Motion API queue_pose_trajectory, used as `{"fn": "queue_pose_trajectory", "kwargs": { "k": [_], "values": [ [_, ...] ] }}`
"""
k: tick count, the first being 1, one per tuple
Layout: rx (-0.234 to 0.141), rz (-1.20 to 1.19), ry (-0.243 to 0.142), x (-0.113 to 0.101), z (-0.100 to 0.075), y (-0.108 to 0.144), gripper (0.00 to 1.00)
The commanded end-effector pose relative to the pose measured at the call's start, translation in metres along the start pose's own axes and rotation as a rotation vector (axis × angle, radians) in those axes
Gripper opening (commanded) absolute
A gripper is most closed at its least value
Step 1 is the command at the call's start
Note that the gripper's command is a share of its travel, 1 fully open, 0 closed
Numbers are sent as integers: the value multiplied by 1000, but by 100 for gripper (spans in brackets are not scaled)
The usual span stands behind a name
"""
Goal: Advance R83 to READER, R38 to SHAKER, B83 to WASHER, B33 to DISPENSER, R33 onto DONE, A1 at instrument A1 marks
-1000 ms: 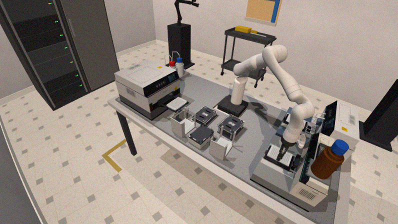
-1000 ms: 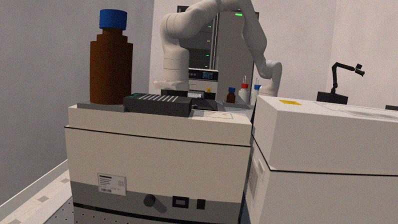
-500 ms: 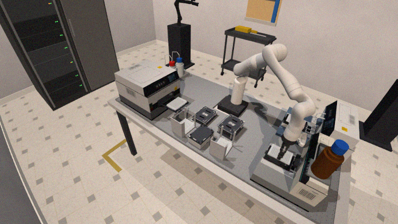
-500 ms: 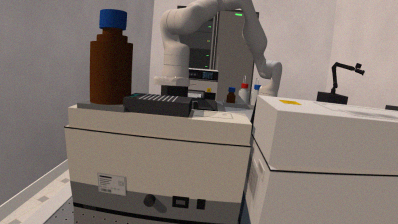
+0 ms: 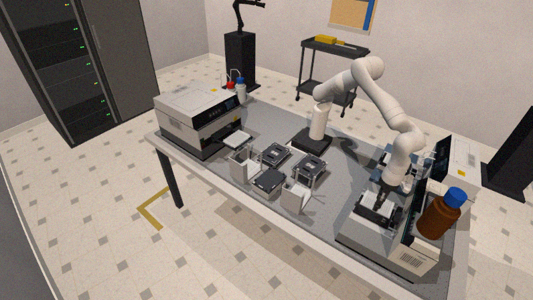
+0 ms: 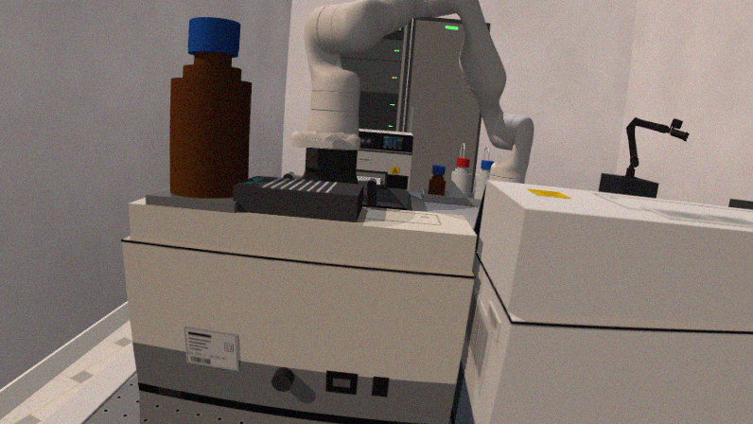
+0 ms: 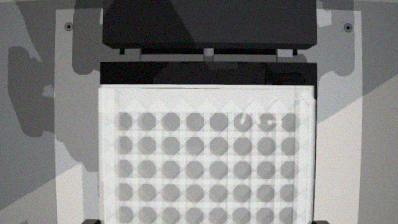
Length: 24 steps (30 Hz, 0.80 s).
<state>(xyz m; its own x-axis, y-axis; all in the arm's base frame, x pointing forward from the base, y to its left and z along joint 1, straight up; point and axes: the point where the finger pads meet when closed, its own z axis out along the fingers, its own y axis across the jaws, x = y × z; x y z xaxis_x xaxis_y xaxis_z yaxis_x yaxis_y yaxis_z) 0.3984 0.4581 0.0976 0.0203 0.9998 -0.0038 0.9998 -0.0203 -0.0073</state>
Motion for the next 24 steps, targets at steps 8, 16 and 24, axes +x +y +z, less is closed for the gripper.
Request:
{"fn": "queue_pose_trajectory", "kwargs": {
  "k": [8, 16, 24],
  "values": [
    [1, -3, 8, 1, -18, 0, 94],
    [1, -4, 7, 1, -26, 0, 94],
    [1, -5, 7, 1, -37, 0, 94]
  ]
}}
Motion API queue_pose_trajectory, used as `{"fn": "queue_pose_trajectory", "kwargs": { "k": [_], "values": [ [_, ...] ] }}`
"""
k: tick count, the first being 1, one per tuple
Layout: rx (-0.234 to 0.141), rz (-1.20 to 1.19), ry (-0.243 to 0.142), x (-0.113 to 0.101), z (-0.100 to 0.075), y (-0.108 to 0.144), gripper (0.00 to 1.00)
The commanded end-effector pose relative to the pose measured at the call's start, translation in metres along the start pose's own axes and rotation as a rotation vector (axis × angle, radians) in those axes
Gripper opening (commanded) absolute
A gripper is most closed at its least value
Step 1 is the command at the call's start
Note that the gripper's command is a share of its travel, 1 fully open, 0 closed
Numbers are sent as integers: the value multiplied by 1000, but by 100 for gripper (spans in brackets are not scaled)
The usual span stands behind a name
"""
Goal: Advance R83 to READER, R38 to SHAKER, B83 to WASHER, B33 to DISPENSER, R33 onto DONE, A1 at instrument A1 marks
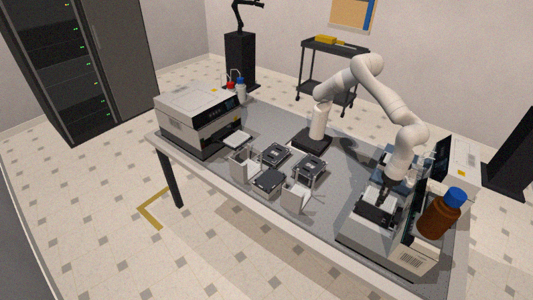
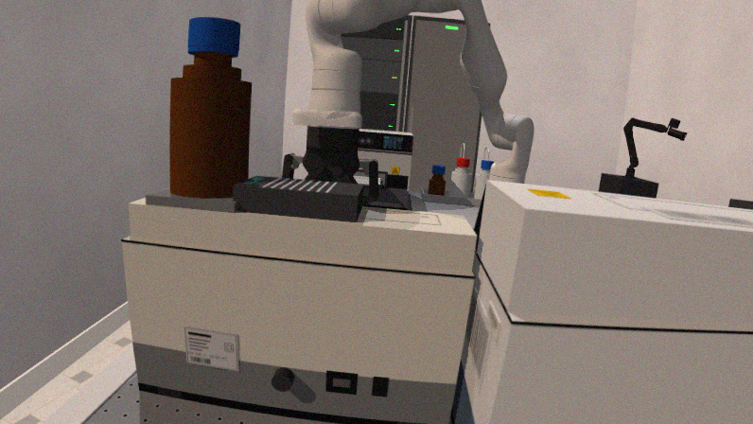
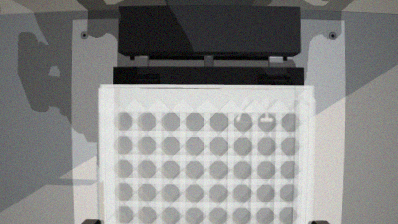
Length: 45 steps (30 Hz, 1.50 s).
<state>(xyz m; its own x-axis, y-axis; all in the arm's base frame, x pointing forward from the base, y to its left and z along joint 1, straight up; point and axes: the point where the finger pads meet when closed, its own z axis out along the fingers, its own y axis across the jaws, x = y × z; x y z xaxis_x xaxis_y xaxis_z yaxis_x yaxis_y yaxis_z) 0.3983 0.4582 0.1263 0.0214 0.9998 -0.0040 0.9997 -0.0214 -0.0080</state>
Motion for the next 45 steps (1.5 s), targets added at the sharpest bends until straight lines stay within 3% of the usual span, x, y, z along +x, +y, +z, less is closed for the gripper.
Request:
{"fn": "queue_pose_trajectory", "kwargs": {
  "k": [1, 45],
  "values": [
    [0, -7, 7, 1, -9, 1, 94],
    [-1, -8, 7, 1, -59, 0, 94]
  ]
}}
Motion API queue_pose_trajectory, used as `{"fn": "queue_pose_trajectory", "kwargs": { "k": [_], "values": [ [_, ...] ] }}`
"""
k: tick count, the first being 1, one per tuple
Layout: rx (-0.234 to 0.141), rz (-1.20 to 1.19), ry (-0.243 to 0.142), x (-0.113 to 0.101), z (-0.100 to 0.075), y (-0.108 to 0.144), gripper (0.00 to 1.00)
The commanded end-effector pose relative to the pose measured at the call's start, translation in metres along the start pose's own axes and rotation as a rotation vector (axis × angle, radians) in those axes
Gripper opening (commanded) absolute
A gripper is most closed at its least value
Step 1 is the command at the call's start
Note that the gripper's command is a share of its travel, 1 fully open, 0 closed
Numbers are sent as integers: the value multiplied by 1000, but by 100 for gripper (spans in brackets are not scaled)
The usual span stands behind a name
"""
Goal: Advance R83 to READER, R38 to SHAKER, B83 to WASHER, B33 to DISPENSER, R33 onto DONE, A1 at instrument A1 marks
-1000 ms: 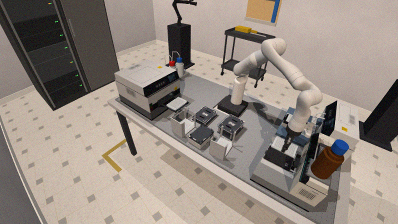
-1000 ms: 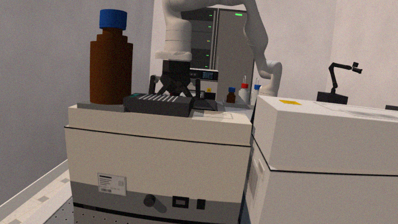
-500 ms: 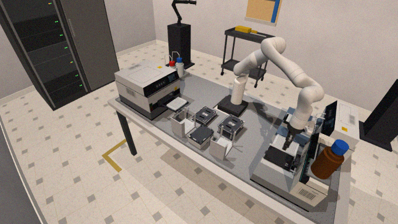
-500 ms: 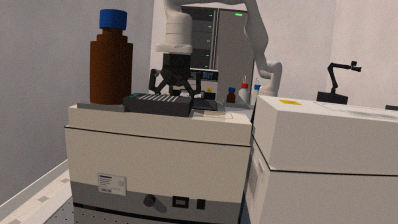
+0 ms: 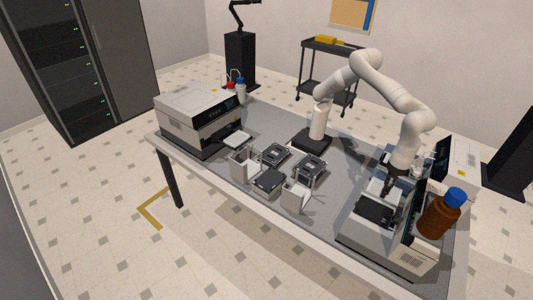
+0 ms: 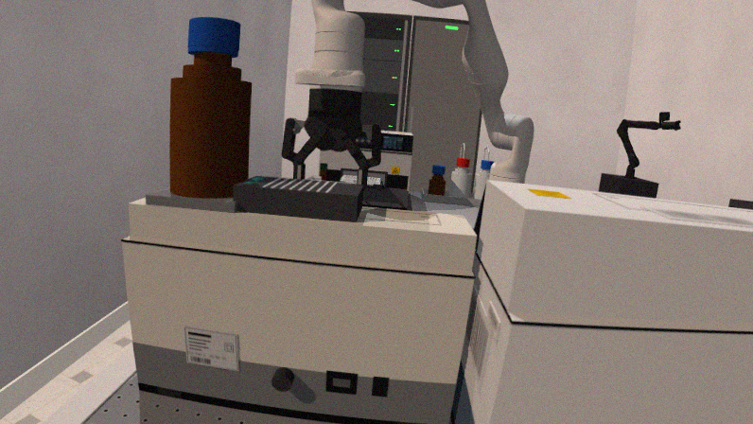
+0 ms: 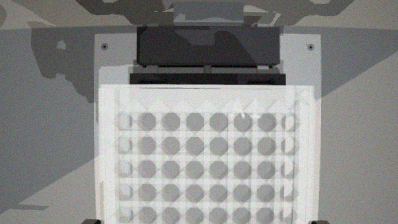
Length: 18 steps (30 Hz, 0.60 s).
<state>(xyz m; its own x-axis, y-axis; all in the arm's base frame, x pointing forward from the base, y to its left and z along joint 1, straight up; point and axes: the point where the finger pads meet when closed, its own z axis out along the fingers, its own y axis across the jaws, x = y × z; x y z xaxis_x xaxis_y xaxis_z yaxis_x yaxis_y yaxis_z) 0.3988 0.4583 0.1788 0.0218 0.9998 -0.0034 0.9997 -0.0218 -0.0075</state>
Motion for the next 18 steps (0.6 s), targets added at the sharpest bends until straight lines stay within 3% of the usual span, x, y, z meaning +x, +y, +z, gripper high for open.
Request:
{"fn": "queue_pose_trajectory", "kwargs": {
  "k": [1, 18],
  "values": [
    [0, -7, 6, 1, -7, 0, 94],
    [-2, -1, 5, 1, -4, 1, 94]
  ]
}}
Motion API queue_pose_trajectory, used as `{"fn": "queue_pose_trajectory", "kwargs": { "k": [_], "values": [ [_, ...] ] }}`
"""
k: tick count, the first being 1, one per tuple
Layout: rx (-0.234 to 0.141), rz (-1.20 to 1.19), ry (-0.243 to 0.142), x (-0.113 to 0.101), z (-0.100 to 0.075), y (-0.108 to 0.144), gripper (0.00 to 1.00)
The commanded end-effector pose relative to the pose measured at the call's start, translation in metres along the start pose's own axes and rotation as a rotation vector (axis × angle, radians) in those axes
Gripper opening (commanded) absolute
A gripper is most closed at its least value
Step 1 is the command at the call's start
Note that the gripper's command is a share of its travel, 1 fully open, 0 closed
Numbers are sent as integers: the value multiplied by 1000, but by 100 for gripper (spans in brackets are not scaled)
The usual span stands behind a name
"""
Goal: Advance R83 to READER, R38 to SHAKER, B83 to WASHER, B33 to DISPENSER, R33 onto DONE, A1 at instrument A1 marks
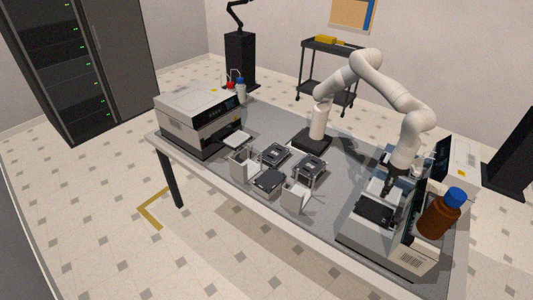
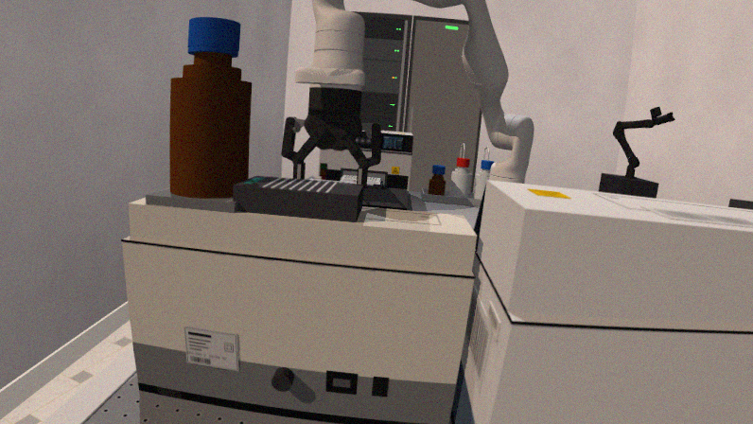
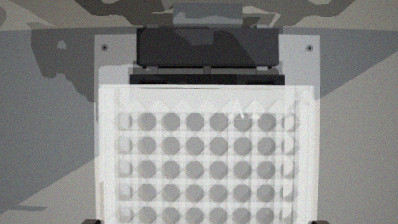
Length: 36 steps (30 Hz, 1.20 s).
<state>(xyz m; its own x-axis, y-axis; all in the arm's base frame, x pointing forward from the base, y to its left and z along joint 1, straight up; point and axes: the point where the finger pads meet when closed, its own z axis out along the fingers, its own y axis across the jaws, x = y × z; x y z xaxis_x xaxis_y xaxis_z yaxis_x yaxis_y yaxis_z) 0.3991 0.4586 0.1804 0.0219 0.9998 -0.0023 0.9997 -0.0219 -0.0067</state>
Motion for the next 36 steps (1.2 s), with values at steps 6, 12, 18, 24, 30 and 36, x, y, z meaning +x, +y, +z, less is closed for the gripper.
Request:
{"fn": "queue_pose_trajectory", "kwargs": {
  "k": [6, 12, 18, 24, 30, 36],
  "values": [
    [-2, -1, 4, 0, -3, 1, 94],
    [-2, -1, 4, 0, -3, 1, 94],
    [-2, -1, 4, 0, -3, 1, 94],
    [-2, -1, 4, 0, -3, 1, 94],
    [-3, 48, 10, -10, -4, 3, 94],
    [-1, 118, 10, -30, -4, 4, 94]
  ]
}}
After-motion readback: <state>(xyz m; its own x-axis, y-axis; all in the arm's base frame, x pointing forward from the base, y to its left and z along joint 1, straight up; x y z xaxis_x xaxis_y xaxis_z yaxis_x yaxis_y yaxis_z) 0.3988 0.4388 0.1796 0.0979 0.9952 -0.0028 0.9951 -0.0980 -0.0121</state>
